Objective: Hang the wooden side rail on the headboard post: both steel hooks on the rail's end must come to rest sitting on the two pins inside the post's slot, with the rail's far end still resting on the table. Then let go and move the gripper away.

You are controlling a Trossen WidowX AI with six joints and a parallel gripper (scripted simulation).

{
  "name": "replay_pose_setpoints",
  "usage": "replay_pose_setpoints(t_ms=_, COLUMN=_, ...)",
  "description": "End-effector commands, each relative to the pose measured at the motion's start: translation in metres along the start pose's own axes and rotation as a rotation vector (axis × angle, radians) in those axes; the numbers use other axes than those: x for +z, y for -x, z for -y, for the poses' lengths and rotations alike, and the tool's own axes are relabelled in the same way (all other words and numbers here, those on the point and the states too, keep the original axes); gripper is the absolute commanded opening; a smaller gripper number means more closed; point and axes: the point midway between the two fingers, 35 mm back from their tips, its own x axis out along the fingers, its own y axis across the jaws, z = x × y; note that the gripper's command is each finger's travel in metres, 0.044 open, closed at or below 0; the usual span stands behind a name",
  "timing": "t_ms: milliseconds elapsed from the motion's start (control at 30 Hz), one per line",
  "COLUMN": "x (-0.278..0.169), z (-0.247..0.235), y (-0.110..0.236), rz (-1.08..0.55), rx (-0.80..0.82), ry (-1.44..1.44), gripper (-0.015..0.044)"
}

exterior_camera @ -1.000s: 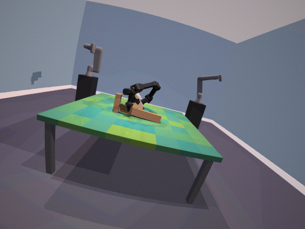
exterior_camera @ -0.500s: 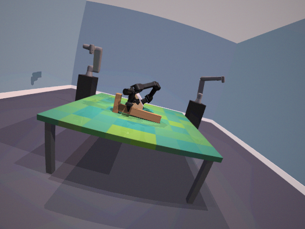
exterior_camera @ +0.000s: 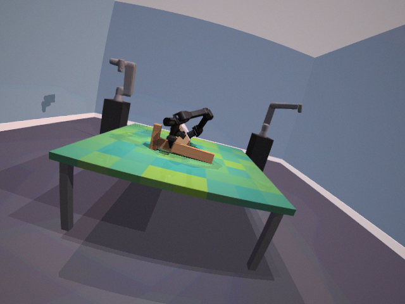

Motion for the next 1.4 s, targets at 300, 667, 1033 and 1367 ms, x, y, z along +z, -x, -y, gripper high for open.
replay_pose_setpoints(t_ms=300, x=0.0, z=0.0, y=0.007, rz=-0.001, rx=0.0, ry=0.0, gripper=0.0367)
replay_pose_setpoints(t_ms=667, x=0.012, z=0.0, y=0.04, rz=-0.005, rx=-0.001, ry=-0.003, gripper=0.044)
replay_pose_setpoints(t_ms=1033, x=0.026, z=0.001, y=0.04, rz=-0.008, rx=0.001, ry=0.005, gripper=0.044)
replay_pose_setpoints(t_ms=1367, x=0.026, z=0.001, y=0.04, rz=-0.008, rx=0.001, ry=0.005, gripper=0.044)
